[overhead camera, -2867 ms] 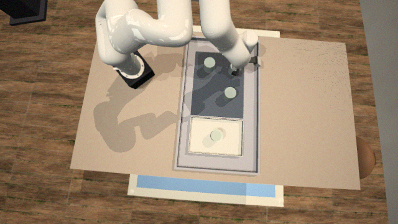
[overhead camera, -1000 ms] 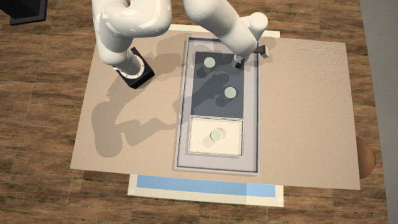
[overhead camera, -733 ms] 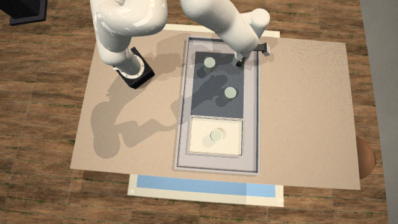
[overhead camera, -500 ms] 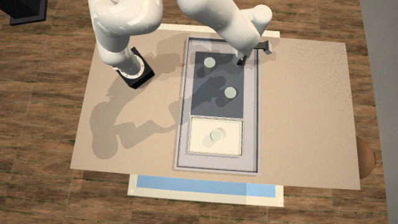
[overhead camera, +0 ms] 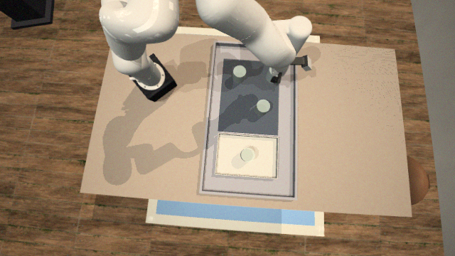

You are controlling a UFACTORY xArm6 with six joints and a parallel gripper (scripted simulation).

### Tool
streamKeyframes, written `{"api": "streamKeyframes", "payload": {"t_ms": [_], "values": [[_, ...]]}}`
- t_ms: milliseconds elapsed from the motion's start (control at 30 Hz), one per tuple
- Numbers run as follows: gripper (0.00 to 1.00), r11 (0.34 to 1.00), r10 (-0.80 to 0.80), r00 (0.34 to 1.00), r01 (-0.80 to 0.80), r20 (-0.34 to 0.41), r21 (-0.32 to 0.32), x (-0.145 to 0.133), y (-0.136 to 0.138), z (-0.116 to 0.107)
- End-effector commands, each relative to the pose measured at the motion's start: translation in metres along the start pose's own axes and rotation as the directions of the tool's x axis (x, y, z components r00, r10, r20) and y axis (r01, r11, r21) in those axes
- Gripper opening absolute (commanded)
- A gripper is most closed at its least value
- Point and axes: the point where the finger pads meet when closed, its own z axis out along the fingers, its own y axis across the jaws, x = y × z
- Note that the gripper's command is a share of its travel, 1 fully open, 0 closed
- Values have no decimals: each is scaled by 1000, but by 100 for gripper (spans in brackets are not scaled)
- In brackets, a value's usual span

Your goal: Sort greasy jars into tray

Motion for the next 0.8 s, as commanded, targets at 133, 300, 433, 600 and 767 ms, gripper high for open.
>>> {"api": "streamKeyframes", "payload": {"t_ms": [133, 300, 433, 600, 767], "values": [[0, 1000, 0, 1000, 0, -5, 2, 2, 29, -2], [0, 1000, 0, 1000, 0, -5, 2, 2, 39, -2], [0, 1000, 0, 1000, 0, -5, 2, 3, 52, -2], [0, 1000, 0, 1000, 0, -5, 2, 3, 69, -2], [0, 1000, 0, 1000, 0, -5, 2, 3, 82, -2]]}}
